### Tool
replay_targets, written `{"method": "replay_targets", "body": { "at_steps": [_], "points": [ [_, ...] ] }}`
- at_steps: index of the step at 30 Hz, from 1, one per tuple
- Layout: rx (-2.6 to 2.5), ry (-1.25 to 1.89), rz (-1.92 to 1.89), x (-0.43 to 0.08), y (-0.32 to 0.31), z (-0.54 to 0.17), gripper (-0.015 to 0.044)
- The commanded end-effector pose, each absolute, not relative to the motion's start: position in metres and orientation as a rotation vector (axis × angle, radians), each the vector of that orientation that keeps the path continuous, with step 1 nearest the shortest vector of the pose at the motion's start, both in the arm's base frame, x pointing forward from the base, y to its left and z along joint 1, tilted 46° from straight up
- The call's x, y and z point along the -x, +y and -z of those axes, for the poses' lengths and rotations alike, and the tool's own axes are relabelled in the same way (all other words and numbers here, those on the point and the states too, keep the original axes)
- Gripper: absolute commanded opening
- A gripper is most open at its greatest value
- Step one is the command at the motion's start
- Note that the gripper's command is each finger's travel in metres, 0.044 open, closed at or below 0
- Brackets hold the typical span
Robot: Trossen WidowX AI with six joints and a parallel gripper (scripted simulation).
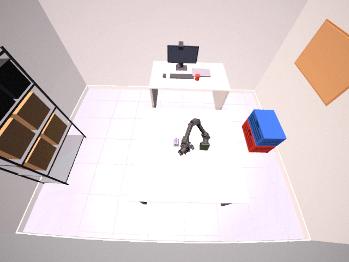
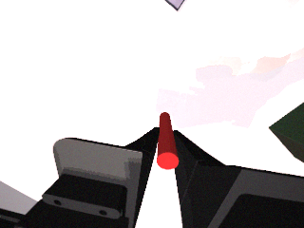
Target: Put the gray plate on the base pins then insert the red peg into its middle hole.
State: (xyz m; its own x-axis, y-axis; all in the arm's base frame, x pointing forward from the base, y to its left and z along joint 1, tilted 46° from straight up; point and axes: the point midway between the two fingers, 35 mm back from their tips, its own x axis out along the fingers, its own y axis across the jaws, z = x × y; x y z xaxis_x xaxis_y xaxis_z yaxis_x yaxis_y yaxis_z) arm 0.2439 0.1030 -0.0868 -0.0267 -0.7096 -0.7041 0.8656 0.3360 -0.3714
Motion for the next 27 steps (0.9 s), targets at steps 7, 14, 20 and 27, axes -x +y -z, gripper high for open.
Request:
{"method": "replay_targets", "body": {
  "at_steps": [7,14,20,27],
  "points": [
    [-0.204,0.977,1.268,-0.254,0.101,0.079,0.0000],
    [-0.213,0.982,1.264,-0.268,0.095,0.069,0.0000],
    [-0.224,0.985,1.263,-0.279,0.088,0.061,0.0000],
    [-0.227,0.986,1.259,-0.292,0.079,0.050,0.0000]
  ]
}}
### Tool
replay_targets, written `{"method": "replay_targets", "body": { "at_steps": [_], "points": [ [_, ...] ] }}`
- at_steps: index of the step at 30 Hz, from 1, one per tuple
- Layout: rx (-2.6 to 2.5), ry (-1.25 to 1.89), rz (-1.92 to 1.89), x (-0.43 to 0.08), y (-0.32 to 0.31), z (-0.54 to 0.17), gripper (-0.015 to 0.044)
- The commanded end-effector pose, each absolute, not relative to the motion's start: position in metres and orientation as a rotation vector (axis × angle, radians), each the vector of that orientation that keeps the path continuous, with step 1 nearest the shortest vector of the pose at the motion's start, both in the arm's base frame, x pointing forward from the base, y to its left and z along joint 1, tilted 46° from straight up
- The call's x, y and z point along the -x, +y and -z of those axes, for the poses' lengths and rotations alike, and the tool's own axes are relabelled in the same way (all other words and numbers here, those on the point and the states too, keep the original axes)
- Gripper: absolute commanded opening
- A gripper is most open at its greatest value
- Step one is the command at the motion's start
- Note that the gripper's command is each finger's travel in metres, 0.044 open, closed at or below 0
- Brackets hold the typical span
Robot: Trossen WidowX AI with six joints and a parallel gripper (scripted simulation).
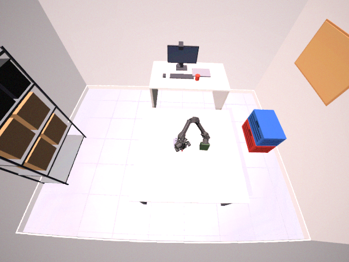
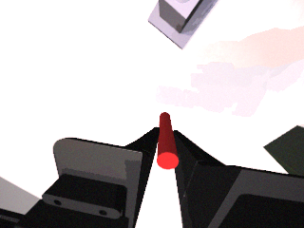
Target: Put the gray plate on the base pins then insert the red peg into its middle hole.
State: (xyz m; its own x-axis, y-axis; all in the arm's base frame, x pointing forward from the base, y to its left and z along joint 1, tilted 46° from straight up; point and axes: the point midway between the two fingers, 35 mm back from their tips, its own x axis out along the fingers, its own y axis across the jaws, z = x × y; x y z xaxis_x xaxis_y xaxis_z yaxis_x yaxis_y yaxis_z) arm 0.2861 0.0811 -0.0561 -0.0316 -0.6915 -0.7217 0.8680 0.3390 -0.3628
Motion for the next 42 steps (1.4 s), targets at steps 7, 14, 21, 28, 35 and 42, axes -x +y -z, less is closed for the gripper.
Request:
{"method": "replay_targets", "body": {
  "at_steps": [7,14,21,28,35,42],
  "points": [
    [-0.229,0.986,1.256,-0.305,0.068,0.039,0.0000],
    [-0.229,0.985,1.255,-0.316,0.056,0.027,0.0000],
    [-0.228,0.982,1.255,-0.327,0.043,0.014,0.0000],
    [-0.226,0.978,1.257,-0.337,0.029,0.001,0.0000],
    [-0.222,0.973,1.260,-0.345,0.013,-0.012,0.0000],
    [-0.217,0.967,1.266,-0.352,-0.002,-0.026,0.0000]
  ]
}}
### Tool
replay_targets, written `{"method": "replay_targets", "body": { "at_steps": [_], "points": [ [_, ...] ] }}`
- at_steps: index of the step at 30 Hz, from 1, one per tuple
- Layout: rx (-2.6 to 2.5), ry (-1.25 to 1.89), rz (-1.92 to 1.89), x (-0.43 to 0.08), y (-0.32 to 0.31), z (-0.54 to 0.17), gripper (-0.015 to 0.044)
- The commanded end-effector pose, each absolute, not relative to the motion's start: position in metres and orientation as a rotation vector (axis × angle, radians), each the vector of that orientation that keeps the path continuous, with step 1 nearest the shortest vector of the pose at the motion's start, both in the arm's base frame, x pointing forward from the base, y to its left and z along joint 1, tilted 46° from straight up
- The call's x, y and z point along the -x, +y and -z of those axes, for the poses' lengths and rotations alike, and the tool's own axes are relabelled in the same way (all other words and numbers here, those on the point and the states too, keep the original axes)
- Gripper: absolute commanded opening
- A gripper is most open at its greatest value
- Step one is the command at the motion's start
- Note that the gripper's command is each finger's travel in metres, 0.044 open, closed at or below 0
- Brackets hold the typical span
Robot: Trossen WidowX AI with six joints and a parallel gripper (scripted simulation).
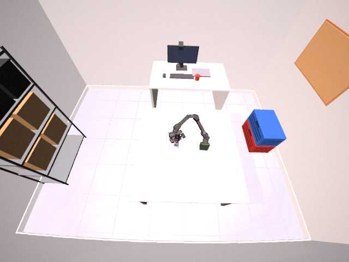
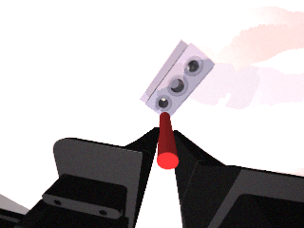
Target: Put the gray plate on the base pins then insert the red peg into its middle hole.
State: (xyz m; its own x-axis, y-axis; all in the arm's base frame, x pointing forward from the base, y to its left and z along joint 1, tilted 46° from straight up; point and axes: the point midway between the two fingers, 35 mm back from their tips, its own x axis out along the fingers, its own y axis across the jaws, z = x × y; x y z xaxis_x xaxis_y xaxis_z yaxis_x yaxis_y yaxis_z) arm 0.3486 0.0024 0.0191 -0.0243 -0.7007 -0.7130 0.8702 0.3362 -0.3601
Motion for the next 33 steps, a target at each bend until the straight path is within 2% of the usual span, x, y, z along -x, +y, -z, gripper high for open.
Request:
{"method": "replay_targets", "body": {
  "at_steps": [1,11,33],
  "points": [
    [-0.216,0.966,1.267,-0.353,-0.005,-0.028,0.0000],
    [-0.208,0.958,1.277,-0.360,-0.027,-0.047,0.0000],
    [-0.207,0.958,1.277,-0.359,-0.027,-0.047,0.0000]
  ]
}}
